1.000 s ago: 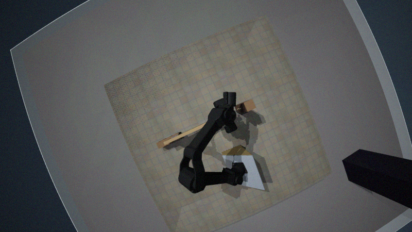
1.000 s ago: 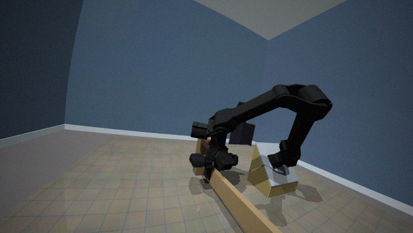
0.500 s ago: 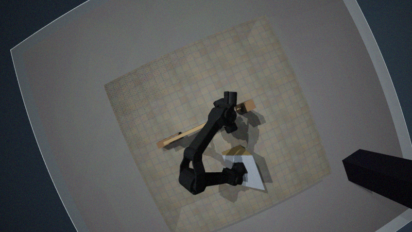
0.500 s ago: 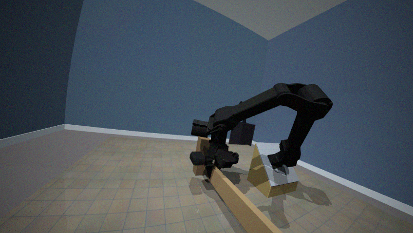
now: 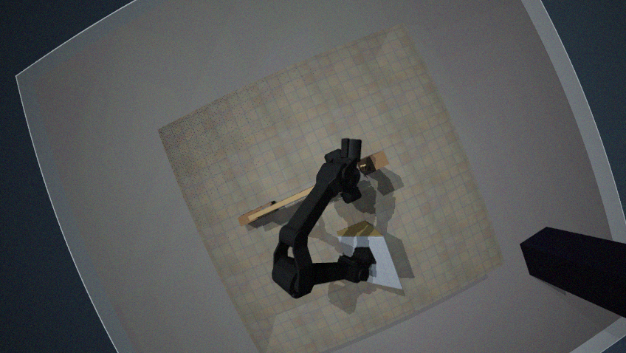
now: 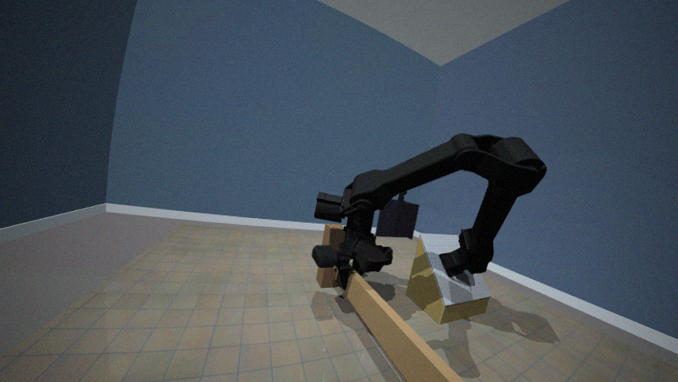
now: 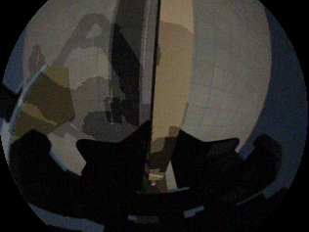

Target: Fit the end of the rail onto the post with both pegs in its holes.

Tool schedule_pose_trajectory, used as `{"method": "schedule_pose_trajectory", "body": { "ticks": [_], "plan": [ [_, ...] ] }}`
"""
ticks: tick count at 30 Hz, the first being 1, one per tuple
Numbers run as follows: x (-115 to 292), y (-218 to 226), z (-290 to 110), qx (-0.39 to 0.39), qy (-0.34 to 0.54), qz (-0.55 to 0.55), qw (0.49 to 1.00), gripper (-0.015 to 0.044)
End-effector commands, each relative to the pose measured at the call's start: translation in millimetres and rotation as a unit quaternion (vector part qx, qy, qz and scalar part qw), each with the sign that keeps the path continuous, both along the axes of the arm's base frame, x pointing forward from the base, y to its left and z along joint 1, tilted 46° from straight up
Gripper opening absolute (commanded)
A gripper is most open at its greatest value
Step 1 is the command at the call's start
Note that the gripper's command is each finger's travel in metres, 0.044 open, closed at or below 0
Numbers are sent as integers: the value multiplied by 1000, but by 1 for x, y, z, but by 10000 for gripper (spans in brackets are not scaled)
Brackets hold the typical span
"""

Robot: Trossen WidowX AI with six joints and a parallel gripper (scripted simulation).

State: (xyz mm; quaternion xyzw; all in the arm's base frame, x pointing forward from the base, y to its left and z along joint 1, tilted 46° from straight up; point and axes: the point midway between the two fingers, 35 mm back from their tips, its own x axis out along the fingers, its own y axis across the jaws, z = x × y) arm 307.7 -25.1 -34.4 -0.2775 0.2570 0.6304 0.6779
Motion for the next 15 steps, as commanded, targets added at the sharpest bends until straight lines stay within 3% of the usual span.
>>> {"method": "schedule_pose_trajectory", "body": {
  "ticks": [1,15],
  "plan": [
    [2,-5,4,1,-6,-5,1000,0],
    [2,-6,5,1,-6,-5,1000,0]
  ]
}}
